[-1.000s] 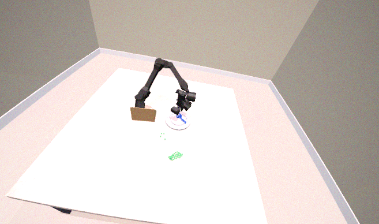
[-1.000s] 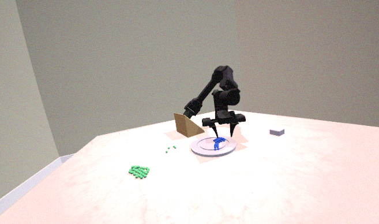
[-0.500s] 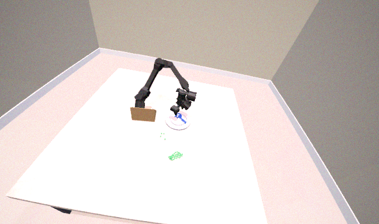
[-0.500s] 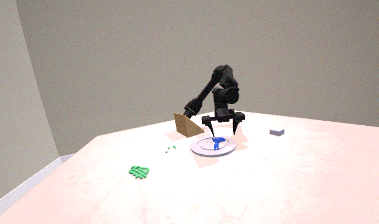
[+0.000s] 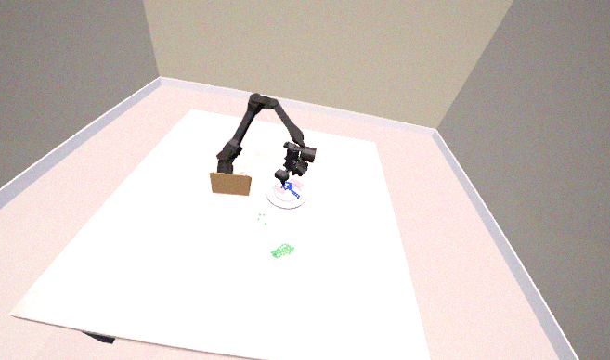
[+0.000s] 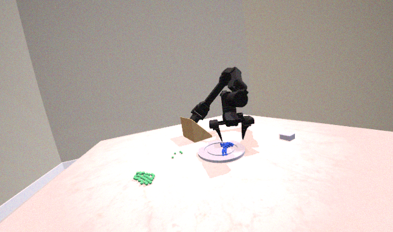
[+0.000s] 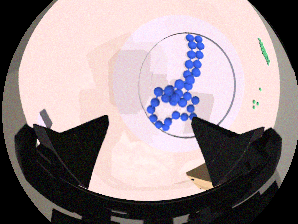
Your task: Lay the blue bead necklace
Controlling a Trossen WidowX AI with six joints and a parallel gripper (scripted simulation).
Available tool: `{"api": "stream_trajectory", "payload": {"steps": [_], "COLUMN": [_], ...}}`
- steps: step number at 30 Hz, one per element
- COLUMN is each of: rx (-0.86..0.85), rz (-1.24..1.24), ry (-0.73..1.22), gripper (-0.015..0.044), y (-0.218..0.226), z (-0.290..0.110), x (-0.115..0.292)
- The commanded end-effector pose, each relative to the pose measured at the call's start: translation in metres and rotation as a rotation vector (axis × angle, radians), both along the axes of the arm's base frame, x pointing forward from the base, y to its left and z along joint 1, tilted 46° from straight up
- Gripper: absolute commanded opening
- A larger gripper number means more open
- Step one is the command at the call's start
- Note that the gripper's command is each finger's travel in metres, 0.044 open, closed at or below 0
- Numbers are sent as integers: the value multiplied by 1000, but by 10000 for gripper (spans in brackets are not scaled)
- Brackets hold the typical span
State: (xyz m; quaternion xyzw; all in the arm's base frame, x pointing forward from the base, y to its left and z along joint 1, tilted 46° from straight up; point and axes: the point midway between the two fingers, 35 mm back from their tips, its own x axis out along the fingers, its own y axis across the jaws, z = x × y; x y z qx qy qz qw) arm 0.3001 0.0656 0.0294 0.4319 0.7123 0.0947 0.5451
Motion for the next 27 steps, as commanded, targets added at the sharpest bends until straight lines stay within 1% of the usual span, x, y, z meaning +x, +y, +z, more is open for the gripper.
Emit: {"api": "stream_trajectory", "payload": {"steps": [1, 8, 9, 11, 17, 18, 20, 27], "rx": [-4, -4, -4, -9, -30, -31, -32, -31], "rz": [2, 2, -10, -102, -526, -561, -572, -572], "ry": [-2, -2, 10, 105, 541, 577, 589, 589], "gripper": [440, 440, 414, 361, 204, 177, 125, 120], "y": [-1, -1, -1, -5, -23, -25, -25, -20], "z": [0, 0, 0, 2, 8, 9, 9, 4], "x": [0, 0, 0, 2, 11, 11, 11, 11]}}
